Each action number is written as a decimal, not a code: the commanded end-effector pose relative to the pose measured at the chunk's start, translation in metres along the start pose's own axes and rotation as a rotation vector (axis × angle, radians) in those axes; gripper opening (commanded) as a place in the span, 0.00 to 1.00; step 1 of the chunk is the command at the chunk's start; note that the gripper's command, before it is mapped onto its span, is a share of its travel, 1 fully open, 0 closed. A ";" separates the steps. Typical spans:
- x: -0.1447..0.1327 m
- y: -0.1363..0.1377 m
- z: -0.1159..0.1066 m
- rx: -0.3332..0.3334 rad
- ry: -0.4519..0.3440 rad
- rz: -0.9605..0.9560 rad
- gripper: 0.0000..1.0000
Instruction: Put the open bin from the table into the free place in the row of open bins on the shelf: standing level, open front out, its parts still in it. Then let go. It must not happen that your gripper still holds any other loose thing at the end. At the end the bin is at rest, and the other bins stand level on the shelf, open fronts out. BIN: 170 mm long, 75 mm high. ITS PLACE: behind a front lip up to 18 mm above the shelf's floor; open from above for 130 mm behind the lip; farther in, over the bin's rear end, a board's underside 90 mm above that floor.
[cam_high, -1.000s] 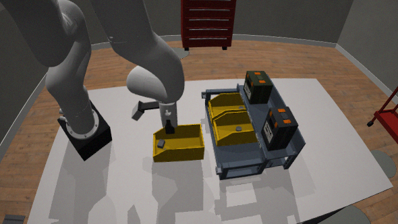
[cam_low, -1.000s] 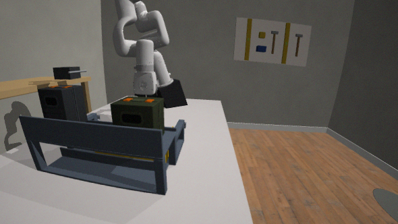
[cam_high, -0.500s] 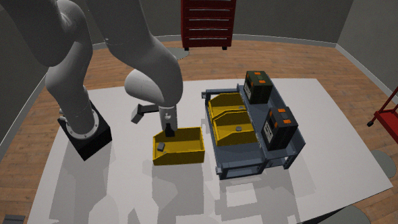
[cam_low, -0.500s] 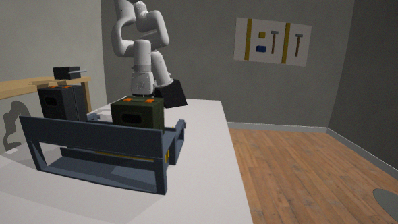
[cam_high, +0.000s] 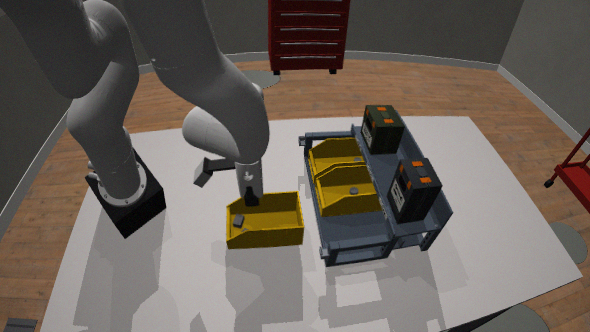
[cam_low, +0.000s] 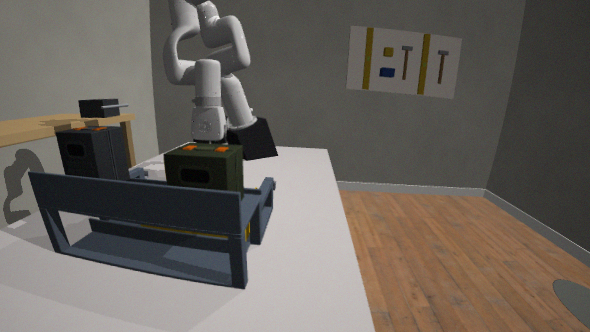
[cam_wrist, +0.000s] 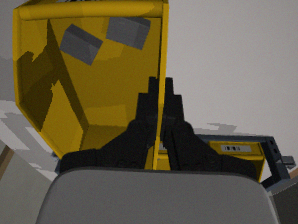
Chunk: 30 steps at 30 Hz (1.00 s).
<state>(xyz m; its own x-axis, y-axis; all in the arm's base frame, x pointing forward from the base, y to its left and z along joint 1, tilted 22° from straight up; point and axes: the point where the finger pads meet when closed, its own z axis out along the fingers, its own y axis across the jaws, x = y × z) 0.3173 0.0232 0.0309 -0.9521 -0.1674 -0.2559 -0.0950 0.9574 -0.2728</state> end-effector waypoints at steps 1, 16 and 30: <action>-0.001 -0.007 0.000 -0.001 -0.002 0.001 0.00; 0.000 -0.025 0.001 -0.001 -0.002 0.001 0.00; 0.001 -0.030 0.001 -0.001 -0.002 0.000 0.00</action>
<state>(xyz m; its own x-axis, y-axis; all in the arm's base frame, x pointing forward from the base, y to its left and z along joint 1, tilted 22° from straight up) 0.3191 -0.0057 0.0369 -0.9522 -0.1671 -0.2557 -0.0950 0.9576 -0.2721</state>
